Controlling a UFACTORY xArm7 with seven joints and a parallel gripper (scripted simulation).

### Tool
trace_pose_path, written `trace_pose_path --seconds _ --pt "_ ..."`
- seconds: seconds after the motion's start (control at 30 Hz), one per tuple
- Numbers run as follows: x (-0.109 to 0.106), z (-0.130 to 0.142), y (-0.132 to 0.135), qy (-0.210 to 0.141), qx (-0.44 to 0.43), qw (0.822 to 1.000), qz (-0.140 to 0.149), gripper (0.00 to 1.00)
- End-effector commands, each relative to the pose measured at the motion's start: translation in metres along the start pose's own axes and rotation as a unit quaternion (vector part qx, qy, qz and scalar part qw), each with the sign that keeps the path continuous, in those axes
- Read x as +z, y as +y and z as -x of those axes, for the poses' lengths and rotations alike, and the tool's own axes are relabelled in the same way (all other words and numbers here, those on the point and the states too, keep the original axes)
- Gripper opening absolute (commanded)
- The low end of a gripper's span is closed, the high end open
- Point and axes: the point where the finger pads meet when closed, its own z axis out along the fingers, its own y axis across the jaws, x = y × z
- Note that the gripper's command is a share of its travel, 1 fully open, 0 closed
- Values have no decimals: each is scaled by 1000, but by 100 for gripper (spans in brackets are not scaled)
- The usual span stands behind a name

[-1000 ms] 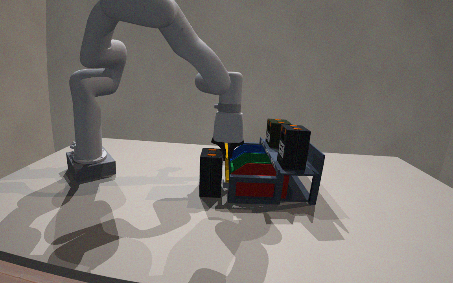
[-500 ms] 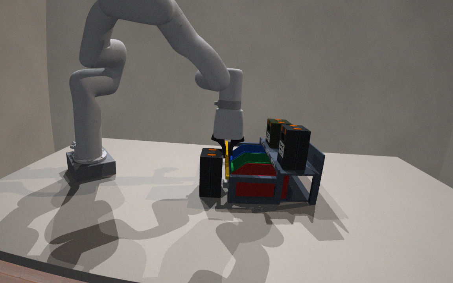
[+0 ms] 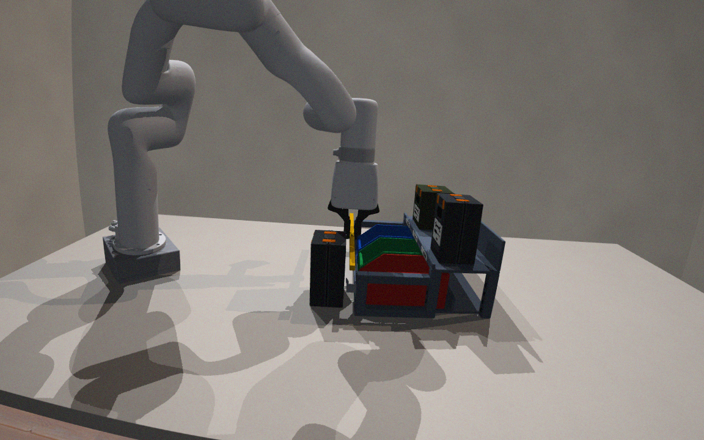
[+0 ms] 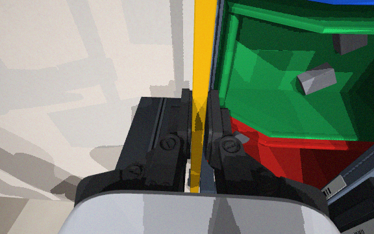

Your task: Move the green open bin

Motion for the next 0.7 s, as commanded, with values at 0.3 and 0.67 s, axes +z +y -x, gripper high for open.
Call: trace_pose_path --seconds 0.3,0.67 --pt "-44 -1 3 1 -1 1000 6 0" --pt "-79 -1 4 1 -1 1000 6 0"
